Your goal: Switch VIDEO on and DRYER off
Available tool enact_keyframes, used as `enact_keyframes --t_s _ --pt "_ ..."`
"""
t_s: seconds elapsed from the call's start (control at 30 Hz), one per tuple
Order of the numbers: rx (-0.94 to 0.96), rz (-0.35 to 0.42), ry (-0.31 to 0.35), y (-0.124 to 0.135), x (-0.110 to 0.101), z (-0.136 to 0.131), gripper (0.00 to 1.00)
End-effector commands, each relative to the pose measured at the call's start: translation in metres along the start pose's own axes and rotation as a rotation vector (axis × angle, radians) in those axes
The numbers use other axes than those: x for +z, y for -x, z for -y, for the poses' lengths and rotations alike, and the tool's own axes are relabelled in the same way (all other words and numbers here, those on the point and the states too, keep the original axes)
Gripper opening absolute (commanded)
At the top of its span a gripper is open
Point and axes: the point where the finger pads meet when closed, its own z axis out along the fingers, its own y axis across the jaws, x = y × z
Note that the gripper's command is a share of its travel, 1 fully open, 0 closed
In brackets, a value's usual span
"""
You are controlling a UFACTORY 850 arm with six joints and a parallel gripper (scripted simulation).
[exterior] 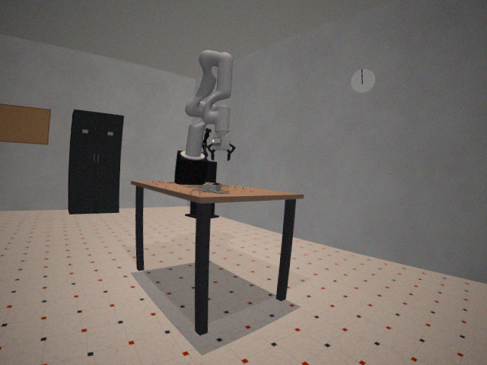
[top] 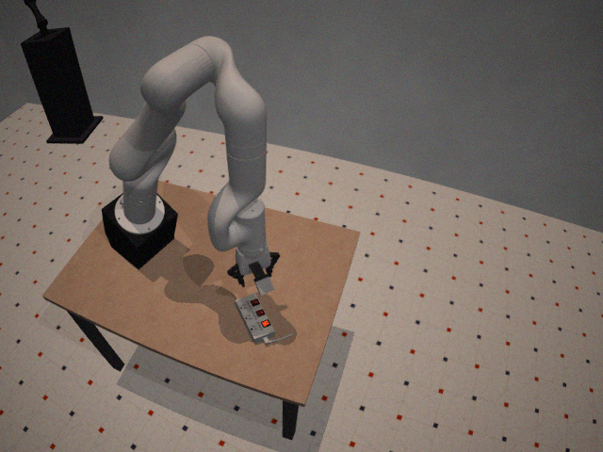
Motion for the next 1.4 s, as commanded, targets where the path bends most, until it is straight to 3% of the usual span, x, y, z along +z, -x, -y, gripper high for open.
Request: enact_keyframes --t_s 0.0,1.37 --pt "-0.001 -0.004 0.020 -0.0005 -0.0066 0.0004 1.00" --pt "-0.001 -0.004 0.020 -0.0005 -0.0116 0.0005 1.00"
